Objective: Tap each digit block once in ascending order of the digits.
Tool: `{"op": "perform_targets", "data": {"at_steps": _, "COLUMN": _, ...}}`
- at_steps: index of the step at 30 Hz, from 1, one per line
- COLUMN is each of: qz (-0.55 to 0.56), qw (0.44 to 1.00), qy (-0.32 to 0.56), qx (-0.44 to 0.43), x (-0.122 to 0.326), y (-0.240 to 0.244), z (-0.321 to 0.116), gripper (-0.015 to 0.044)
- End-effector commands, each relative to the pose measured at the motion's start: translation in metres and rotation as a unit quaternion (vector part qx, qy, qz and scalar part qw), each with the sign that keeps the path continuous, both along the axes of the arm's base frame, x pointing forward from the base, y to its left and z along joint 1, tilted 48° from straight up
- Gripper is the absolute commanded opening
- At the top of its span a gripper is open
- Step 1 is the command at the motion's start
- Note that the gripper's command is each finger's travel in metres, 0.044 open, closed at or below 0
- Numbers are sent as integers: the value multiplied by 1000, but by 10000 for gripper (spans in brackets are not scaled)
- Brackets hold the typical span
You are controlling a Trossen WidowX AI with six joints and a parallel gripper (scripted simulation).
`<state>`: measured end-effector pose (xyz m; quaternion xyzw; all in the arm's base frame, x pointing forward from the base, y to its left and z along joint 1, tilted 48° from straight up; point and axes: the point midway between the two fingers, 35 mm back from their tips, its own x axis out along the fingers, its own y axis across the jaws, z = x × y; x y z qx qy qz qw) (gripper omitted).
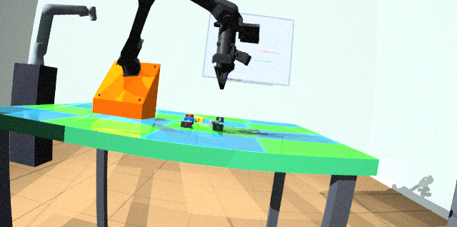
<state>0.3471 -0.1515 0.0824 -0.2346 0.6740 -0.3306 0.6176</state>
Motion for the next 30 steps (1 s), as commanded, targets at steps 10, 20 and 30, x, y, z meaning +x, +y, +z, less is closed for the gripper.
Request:
{"op": "perform_targets", "data": {"at_steps": 10, "qz": 9, "qw": 1000, "qy": 15, "qx": -5, "x": -19, "y": -62, "z": -46, "gripper": 20}}
{"op": "perform_targets", "data": {"at_steps": 20, "qz": 9, "qw": 1000, "qy": 15, "qx": -5, "x": -21, "y": -70, "z": -53, "gripper": 20}}
{"op": "perform_targets", "data": {"at_steps": 30, "qz": 9, "qw": 1000, "qy": 15, "qx": -6, "x": -23, "y": -82, "z": -64, "gripper": 20}}
